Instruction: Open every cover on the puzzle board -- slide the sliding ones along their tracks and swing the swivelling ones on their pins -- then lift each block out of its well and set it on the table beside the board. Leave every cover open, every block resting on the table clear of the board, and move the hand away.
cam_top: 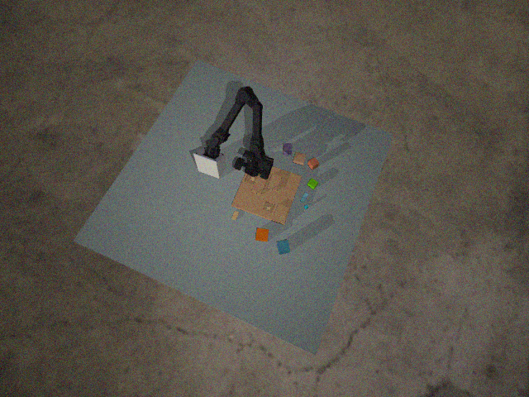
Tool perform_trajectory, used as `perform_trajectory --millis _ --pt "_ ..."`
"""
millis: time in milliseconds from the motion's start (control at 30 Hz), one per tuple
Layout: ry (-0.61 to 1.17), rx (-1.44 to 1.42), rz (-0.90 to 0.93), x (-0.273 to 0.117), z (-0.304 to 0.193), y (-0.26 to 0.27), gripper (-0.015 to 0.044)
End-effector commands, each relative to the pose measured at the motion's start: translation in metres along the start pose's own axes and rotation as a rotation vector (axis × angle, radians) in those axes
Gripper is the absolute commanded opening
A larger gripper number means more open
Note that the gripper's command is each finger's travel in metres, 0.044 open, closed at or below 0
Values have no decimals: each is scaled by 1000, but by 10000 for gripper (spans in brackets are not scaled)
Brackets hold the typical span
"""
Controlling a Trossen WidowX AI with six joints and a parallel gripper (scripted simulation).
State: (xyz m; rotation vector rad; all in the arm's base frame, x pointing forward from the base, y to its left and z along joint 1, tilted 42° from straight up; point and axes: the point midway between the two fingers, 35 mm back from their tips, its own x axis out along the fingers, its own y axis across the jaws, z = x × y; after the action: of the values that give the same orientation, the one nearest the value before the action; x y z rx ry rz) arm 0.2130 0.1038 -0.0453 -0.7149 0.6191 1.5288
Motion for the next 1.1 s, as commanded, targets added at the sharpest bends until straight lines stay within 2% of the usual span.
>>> perform_trajectory --millis 0,400,1067 --pt "-8 2 1 0 6 2 0" --pt "-12 2 2 0 15 3 0" --pt "-9 2 2 -24 16 1 0"
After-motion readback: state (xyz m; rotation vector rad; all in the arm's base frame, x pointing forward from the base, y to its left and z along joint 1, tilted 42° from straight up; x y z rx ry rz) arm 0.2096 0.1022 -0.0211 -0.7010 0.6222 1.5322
